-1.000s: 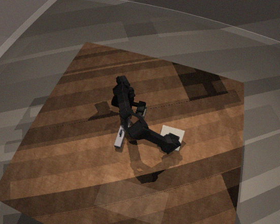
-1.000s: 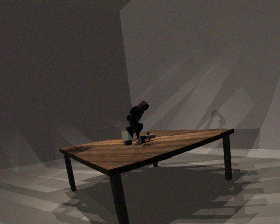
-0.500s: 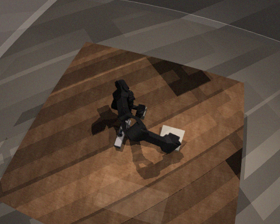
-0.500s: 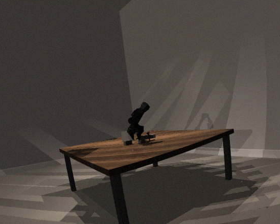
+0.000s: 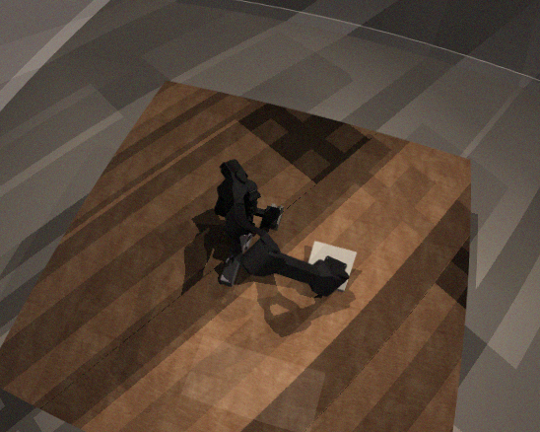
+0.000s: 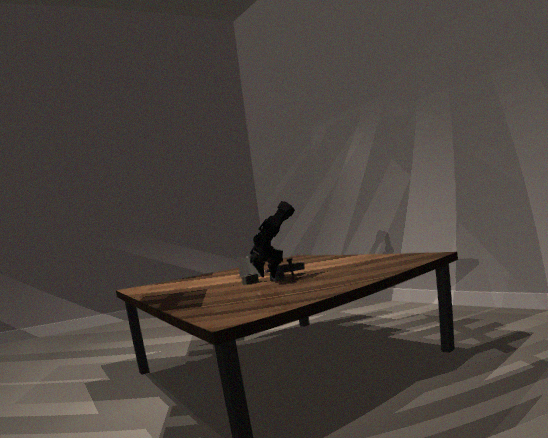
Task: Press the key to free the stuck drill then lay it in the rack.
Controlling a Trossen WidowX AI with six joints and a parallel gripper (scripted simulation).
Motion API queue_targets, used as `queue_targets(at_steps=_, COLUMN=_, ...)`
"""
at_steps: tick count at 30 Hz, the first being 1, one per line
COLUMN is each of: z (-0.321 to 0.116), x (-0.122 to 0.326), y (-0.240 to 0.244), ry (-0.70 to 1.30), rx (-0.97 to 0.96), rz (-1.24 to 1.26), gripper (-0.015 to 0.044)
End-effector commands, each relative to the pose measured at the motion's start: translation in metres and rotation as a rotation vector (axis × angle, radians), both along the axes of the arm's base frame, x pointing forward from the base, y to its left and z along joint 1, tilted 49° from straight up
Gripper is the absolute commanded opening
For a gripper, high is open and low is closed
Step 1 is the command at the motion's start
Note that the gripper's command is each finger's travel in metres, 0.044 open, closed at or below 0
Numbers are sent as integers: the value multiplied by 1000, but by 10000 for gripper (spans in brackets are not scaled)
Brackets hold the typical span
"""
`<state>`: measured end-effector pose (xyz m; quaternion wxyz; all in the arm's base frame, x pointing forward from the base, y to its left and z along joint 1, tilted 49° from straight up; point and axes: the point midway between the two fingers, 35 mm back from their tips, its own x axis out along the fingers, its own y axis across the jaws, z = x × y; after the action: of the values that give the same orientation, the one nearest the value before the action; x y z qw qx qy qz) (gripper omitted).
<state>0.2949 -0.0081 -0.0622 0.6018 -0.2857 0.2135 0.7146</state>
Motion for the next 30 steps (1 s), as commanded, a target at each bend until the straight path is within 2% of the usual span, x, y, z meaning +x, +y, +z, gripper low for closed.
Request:
queue_targets(at_steps=1, z=0, x=0, y=-1, ry=0, rx=0, rz=-1, gripper=335)
queue_targets(at_steps=13, z=0, x=0, y=-1, ry=0, rx=0, rz=-1, gripper=20)
queue_targets(at_steps=16, z=0, x=0, y=-1, ry=0, rx=0, rz=-1, gripper=0)
queue_targets(at_steps=30, z=-7, x=2, y=-8, ry=-1, rx=3, rz=-5, gripper=0)
